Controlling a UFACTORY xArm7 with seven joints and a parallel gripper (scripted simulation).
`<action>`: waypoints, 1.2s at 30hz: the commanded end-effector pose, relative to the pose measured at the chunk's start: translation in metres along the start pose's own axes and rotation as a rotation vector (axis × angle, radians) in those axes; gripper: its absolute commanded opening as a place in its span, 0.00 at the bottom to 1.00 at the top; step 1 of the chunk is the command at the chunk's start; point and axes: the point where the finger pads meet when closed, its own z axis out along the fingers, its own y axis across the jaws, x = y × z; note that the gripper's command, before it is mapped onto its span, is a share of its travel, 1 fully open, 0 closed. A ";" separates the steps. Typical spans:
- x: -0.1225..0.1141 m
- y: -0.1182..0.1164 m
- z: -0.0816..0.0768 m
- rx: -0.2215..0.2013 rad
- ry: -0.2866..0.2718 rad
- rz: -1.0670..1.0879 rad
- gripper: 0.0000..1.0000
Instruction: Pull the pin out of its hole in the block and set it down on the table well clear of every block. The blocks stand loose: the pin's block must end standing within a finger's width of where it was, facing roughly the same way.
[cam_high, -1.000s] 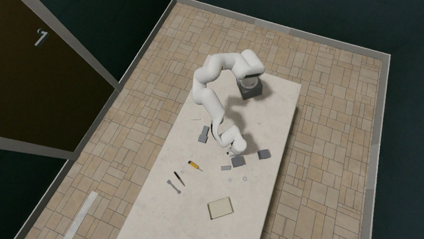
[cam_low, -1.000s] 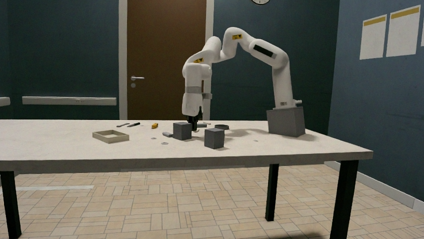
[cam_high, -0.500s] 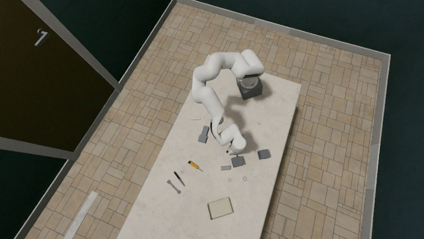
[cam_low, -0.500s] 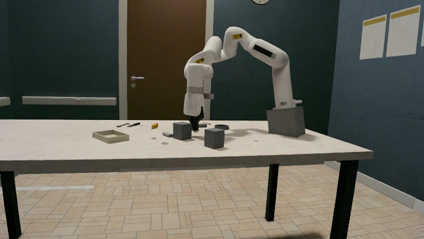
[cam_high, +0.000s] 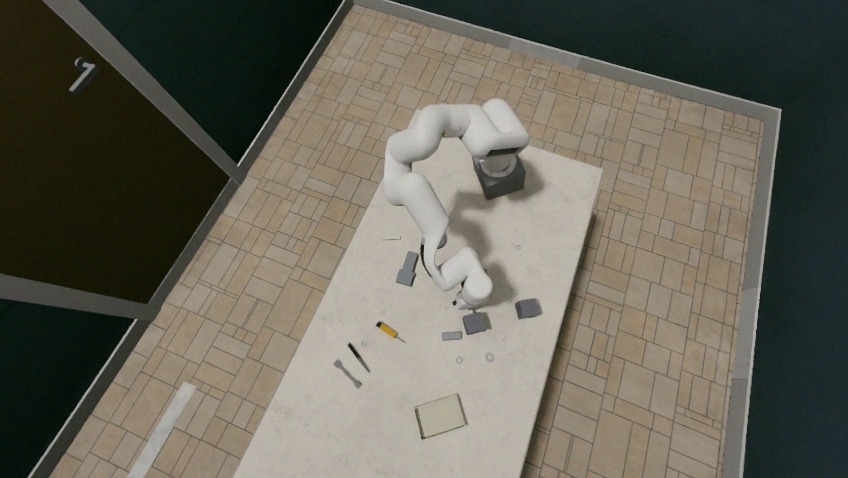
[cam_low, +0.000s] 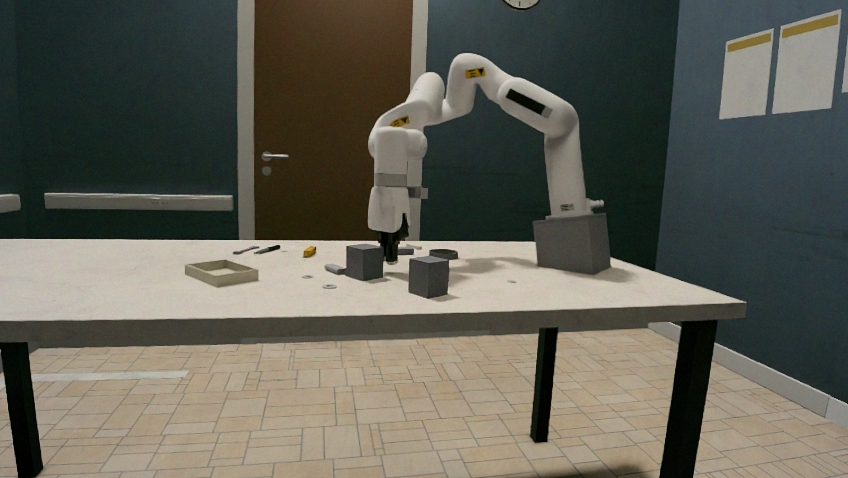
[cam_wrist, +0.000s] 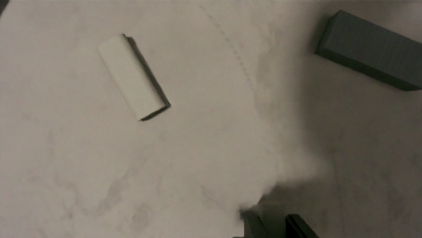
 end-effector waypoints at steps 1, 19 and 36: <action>-0.003 0.000 -0.001 0.001 -0.002 0.000 0.00; 0.005 0.000 -0.001 0.003 -0.002 -0.001 0.00; 0.004 0.000 -0.001 0.002 -0.003 0.000 0.00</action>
